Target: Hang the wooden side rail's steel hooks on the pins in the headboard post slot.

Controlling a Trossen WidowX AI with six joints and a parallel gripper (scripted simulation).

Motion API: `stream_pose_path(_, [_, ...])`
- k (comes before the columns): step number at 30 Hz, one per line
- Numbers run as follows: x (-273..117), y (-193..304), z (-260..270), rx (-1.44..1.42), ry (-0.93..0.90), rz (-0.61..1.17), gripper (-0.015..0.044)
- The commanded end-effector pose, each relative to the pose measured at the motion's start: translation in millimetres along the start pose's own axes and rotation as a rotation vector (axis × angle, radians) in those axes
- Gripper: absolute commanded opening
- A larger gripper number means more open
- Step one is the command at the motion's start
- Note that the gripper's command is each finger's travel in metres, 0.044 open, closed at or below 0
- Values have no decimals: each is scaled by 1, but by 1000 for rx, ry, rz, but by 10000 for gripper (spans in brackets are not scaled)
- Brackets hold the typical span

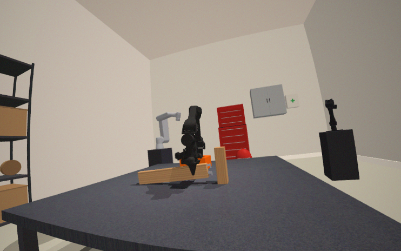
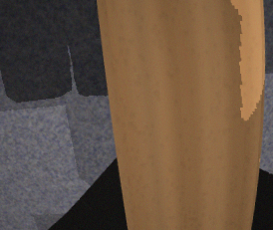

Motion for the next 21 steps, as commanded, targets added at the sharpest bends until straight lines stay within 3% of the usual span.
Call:
stream_pose_path(1, [-3,1,1,1,-8,-3,0])
stream_pose_path(21, [-4,2,3,1,-8,-3,0])
Point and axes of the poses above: the point midway between the two fingers, 35 mm back from their tips, its own x axis out along the fingers, its own z axis across the jaws, y = z × x, the point moved 3 cm from there along -x, back along the fingers, and after that the axes turned 12 degrees about -x, right-handed, at the moved point
